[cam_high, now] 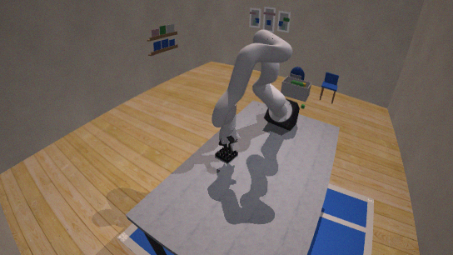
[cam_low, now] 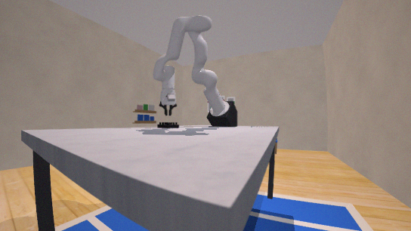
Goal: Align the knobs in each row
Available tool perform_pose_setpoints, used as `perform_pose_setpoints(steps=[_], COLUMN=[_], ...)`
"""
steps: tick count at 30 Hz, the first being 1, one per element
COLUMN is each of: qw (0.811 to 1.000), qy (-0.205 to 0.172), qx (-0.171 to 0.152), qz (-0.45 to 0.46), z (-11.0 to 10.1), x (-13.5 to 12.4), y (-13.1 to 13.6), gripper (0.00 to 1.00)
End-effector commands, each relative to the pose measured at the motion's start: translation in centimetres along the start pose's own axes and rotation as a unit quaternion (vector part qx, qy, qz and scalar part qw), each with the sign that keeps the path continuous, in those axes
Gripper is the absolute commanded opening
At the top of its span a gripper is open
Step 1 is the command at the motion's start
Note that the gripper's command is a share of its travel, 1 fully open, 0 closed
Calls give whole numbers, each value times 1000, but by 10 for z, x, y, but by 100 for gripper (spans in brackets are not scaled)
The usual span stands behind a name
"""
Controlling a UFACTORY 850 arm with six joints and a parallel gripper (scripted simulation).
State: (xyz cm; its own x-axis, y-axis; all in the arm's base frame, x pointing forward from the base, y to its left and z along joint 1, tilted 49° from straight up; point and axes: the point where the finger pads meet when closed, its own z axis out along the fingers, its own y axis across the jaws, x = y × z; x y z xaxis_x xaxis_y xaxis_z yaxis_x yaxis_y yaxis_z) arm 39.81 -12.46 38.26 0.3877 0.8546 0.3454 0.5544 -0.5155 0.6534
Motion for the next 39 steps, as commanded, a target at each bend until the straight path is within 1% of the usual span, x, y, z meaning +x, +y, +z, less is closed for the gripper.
perform_pose_setpoints(steps=[1,10,17,39], qw=[997,982,978,978], qy=[7,5,5,5], qx=[-11,-15,-15,-15], qz=[-77,-188,-208,-208], z=[-2,-4,-5,-5], x=[4,9,10,10], y=[2,5,5,5], gripper=[19,19,19,19])
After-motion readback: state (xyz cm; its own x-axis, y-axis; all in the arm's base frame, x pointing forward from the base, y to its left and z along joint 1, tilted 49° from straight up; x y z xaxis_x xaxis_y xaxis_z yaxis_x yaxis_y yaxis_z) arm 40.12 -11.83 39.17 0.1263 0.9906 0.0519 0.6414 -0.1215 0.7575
